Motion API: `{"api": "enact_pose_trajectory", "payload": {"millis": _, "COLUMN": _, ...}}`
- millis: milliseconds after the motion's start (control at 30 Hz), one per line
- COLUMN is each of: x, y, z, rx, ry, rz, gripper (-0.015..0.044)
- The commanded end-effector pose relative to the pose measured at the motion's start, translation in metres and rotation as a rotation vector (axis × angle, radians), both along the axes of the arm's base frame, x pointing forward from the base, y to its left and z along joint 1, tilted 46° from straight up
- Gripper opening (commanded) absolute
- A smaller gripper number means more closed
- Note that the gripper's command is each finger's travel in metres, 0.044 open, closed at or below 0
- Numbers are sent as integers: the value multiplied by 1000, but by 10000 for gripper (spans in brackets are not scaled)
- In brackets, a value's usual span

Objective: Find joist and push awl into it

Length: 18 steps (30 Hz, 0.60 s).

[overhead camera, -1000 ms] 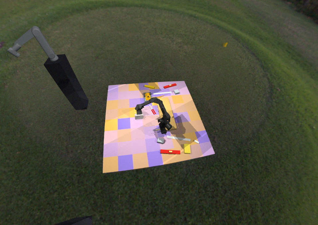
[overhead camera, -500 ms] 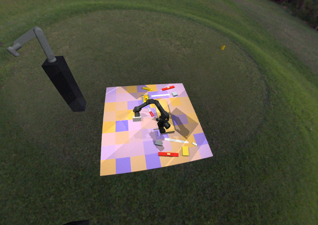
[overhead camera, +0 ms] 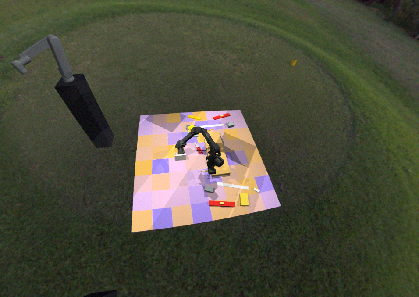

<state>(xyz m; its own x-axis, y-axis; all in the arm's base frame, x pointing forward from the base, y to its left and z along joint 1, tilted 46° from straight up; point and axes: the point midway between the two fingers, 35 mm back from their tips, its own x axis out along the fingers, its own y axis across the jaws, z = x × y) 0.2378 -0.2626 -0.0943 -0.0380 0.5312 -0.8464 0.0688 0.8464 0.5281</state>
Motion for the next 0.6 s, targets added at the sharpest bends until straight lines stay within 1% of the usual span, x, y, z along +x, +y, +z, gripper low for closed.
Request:
{"api": "enact_pose_trajectory", "payload": {"millis": 0, "x": -6, "y": -6, "z": 1, "rx": -82, "ry": 37, "rz": -65, "gripper": 0}}
{"api": "enact_pose_trajectory", "payload": {"millis": 567, "x": -24, "y": -28, "z": 10, "rx": -401, "ry": 116, "rz": -373, "gripper": 0}}
